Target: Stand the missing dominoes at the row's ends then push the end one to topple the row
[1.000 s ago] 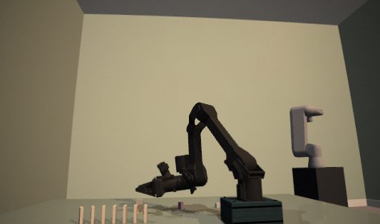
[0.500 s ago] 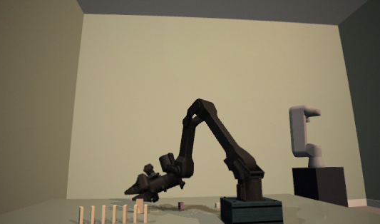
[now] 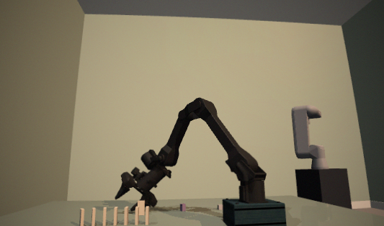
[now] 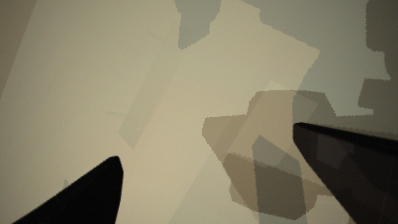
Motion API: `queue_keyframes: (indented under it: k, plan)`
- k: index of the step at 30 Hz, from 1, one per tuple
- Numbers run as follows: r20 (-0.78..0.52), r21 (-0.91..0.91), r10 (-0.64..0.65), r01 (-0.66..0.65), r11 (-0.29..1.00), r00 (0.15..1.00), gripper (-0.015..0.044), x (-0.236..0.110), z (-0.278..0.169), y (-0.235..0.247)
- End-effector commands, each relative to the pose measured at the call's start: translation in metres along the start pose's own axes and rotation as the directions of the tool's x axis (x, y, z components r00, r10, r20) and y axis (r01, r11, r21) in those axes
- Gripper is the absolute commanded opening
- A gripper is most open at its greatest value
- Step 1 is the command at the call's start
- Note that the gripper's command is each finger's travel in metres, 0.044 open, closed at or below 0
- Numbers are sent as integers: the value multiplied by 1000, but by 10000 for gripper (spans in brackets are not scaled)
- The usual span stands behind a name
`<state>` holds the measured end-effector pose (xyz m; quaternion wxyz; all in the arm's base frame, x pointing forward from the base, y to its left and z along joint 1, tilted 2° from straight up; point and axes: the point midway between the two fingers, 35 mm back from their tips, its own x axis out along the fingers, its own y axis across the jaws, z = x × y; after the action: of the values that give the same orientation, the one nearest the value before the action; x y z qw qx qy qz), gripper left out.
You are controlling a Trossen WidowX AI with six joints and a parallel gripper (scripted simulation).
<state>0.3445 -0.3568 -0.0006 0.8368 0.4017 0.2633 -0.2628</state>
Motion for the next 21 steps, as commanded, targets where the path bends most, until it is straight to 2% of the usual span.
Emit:
queue_keyframes:
  k: [1, 9, 21]
  plan:
    - [-229, 312, -315, 376, 873, 921, 440, -29, 14, 34]
    - [-374, 372, -456, 581, 724, 807, 440, -60, 0, 45]
    - [-495, 355, -558, 741, 570, 666, 440, -98, -16, 54]
